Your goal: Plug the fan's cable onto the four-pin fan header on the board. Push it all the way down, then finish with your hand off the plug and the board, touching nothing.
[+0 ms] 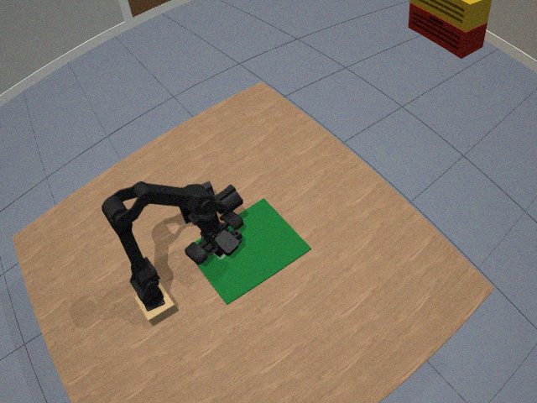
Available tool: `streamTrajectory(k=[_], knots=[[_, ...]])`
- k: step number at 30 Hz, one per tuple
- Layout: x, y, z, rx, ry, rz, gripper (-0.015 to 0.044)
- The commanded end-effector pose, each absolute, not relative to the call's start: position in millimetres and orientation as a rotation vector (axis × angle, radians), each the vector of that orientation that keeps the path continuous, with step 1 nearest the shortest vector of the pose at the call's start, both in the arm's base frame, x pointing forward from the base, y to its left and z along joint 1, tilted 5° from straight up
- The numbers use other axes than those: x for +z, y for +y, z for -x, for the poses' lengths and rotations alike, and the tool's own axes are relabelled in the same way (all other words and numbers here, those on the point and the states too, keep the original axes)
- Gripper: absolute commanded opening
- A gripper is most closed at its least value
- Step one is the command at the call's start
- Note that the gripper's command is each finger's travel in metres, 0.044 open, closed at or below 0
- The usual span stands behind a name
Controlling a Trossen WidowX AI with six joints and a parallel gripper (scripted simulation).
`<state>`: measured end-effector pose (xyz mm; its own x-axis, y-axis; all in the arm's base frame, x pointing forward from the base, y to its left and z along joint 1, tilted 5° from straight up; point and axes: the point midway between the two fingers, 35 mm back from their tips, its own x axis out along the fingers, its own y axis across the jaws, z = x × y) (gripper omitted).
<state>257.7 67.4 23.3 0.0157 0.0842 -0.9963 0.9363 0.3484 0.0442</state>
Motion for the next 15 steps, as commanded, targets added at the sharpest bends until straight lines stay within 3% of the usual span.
streamTrajectory(k=[1,9,15], knots=[[23.7,67.4,-257.8,-0.881,1.393,-1.011,0.0053],[23.7,67.4,-257.8,-0.881,1.393,-1.011,0.026],[65.9,63.9,-258.2,-0.881,1.392,-1.014,0.026]])
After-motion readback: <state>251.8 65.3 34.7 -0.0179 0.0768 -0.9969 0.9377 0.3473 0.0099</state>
